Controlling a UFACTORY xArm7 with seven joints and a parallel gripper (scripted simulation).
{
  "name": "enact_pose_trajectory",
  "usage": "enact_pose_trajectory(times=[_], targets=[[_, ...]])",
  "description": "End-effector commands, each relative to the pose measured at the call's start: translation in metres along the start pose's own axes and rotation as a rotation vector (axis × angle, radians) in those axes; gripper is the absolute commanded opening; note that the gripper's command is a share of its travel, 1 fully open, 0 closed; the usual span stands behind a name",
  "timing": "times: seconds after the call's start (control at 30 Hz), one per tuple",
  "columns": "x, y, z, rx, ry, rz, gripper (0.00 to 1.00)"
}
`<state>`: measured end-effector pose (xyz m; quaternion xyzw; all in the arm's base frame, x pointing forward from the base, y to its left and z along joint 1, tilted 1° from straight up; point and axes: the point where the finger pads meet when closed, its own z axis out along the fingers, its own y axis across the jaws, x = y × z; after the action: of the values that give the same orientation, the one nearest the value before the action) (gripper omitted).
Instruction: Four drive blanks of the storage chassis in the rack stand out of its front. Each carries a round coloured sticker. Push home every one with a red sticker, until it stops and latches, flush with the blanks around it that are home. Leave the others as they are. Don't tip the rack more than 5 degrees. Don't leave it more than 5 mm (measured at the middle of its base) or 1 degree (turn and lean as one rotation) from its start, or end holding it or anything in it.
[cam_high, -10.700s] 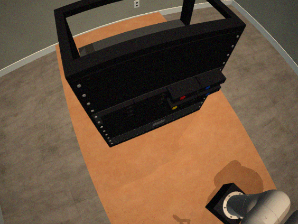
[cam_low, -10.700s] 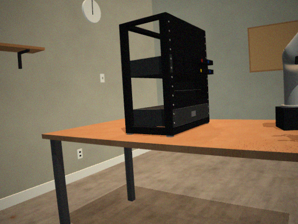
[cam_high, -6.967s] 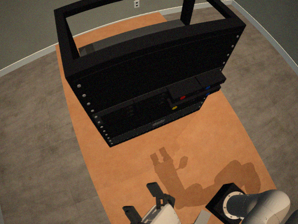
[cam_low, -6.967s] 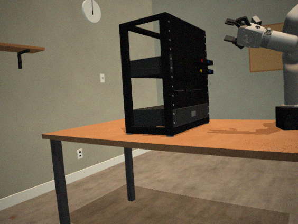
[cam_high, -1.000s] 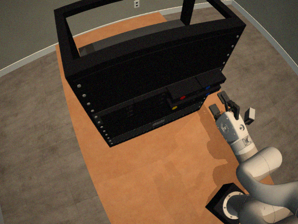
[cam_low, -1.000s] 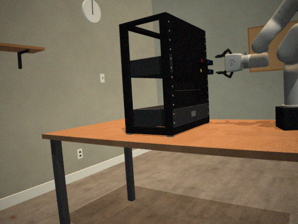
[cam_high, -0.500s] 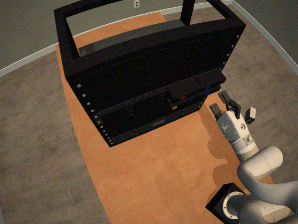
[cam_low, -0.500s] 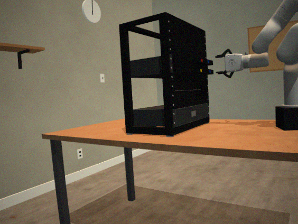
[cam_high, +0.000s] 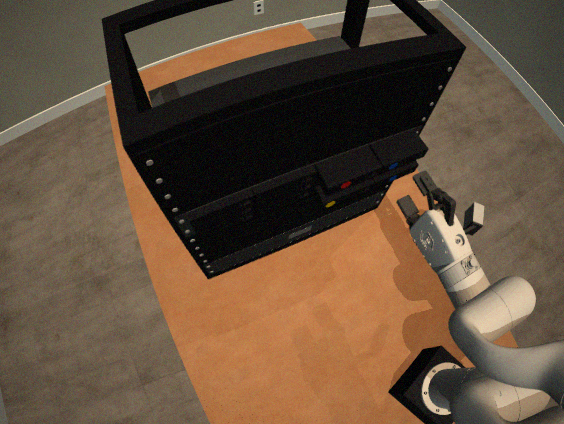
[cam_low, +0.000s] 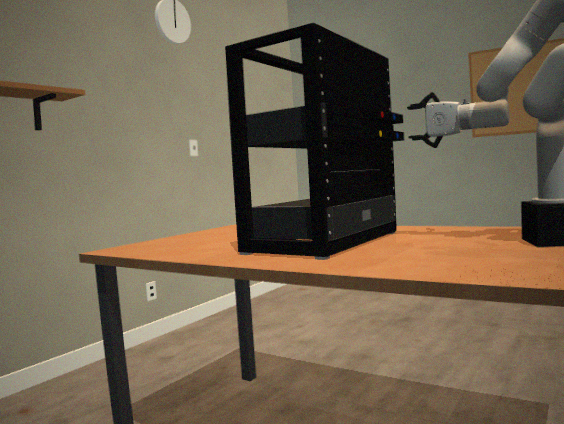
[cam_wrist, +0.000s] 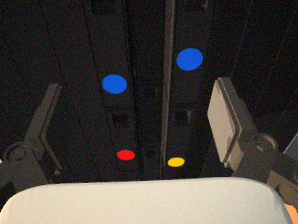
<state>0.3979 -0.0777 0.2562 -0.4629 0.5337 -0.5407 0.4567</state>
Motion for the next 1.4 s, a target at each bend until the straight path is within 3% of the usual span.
enact_pose_trajectory(times=[0.0, 0.8, 0.83, 1.37], targets=[[-0.0001, -0.0016, 0.0007, 0.003, 0.000, 0.000, 1.00], [-0.0001, -0.0016, 0.0007, 0.003, 0.000, 0.000, 1.00], [-0.0001, -0.0016, 0.0007, 0.003, 0.000, 0.000, 0.00], [-0.0001, -0.0016, 0.0007, 0.003, 0.000, 0.000, 0.00]])
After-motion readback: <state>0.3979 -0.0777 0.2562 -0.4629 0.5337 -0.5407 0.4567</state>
